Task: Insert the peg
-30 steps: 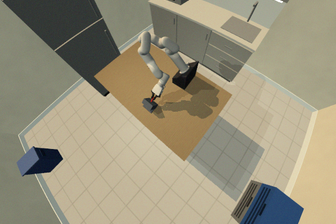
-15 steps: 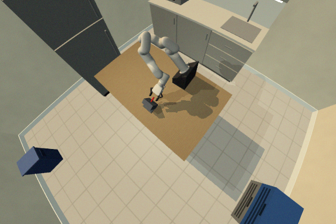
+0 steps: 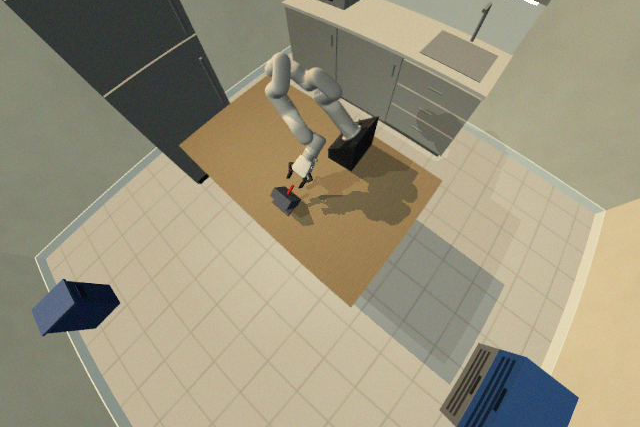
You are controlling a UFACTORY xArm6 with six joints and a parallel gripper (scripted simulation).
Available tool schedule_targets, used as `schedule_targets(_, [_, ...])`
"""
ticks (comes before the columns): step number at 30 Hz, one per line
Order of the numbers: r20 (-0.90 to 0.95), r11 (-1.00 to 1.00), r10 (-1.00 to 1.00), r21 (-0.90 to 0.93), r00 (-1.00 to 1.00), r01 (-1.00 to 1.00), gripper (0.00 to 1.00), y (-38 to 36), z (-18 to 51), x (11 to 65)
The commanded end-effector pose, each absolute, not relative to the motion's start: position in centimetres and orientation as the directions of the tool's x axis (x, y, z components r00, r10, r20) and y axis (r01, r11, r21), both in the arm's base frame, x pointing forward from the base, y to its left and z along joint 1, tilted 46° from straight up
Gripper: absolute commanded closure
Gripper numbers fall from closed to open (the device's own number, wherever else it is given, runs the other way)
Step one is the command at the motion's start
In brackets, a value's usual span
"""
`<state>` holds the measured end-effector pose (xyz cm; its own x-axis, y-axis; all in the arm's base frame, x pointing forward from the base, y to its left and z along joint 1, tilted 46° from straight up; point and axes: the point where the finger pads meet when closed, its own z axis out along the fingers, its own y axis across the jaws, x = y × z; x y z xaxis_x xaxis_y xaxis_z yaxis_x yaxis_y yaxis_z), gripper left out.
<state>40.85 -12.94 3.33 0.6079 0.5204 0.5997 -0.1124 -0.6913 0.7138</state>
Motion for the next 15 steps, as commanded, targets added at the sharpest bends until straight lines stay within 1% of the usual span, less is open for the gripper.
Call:
schedule_targets(1, [0.6, -0.691, 0.521, 0.714, 0.607, -0.113, 0.0, -12.3, 3.8, 40.0])
schedule_targets(12, [0.6, -0.692, 0.521, 0.714, 0.607, -0.113, 0.0, -10.7, 5.0, 37.0])
schedule_targets(15, [0.6, -0.692, 0.521, 0.714, 0.607, -0.113, 0.0, -10.6, 5.0, 37.0])
